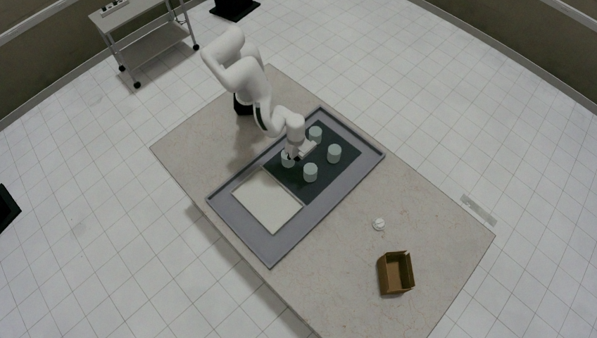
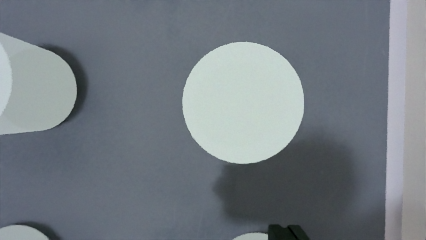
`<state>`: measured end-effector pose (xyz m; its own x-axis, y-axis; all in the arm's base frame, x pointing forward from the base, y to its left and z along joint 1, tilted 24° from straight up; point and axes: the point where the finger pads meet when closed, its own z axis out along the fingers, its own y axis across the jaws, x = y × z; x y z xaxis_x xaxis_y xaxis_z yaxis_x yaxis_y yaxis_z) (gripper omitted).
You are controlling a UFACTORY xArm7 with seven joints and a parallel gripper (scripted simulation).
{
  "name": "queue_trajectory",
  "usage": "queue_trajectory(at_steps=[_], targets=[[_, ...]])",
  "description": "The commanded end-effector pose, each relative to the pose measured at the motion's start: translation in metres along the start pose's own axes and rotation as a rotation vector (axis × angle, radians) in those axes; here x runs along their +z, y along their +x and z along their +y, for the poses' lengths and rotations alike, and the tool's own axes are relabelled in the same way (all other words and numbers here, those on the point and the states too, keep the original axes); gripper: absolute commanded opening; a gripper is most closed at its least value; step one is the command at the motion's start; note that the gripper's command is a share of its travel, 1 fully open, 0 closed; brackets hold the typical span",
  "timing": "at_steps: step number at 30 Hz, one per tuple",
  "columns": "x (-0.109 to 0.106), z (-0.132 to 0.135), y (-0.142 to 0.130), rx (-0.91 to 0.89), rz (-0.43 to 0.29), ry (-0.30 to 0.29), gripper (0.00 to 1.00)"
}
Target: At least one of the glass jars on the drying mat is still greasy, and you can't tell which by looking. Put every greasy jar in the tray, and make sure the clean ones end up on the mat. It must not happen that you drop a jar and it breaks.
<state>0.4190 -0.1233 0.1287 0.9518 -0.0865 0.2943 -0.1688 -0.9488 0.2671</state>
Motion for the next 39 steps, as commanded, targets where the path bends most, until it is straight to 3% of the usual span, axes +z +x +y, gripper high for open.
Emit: queue_trajectory(at_steps=[1, 4, 39], targets=[[0.021, 0.001, 0.003, 0.001, 0.005, -0.006, 0.00], [0.036, 0.001, 0.003, 0.001, 0.005, -0.006, 0.00], [0.036, 0.001, -0.007, 0.001, 0.005, -0.006, 0.00]])
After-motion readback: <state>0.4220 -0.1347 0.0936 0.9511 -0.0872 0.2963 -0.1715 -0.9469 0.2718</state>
